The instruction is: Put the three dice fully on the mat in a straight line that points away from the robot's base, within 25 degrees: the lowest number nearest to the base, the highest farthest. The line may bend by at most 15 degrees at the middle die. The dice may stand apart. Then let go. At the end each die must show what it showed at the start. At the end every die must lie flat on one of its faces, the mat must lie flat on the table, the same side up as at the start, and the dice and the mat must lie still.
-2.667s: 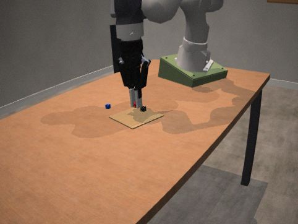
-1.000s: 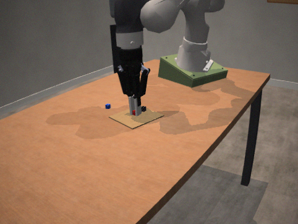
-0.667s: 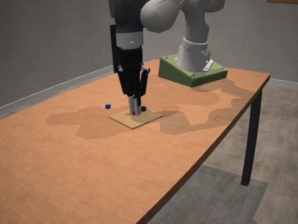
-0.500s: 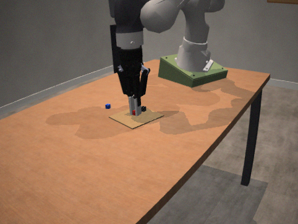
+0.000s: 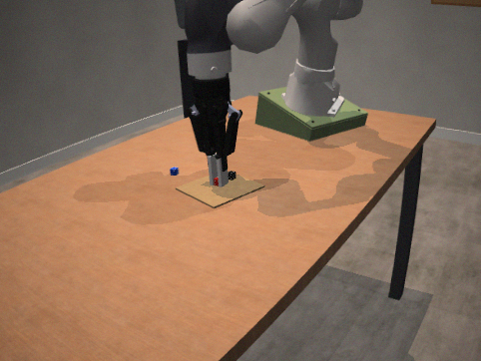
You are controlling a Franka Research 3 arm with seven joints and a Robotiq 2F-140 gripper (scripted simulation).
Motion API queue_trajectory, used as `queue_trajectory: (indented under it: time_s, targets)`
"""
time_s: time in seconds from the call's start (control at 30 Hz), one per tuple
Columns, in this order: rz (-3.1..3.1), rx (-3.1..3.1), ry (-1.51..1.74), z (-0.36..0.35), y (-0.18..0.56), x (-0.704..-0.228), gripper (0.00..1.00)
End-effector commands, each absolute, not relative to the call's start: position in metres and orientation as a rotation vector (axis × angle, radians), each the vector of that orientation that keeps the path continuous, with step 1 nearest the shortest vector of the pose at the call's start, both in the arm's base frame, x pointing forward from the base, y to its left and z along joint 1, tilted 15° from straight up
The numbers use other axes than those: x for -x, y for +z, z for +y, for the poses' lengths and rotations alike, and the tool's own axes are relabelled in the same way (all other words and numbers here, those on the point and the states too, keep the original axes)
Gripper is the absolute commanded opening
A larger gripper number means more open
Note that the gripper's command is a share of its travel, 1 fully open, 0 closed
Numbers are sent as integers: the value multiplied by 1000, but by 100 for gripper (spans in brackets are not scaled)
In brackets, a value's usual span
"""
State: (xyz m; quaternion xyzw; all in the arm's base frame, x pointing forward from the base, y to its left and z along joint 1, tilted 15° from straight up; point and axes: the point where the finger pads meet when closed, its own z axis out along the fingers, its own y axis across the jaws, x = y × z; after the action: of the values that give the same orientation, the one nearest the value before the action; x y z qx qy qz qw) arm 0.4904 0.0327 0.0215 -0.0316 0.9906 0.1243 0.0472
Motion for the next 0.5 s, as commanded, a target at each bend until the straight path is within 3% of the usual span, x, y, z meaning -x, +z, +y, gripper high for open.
queue_trajectory:
  time_s: [0.0, 0.47]
  targets:
    - [3016, 105, 378, 33, 22, -492, 7]
    - [3016, 105, 378, 33, 20, -492, 7]
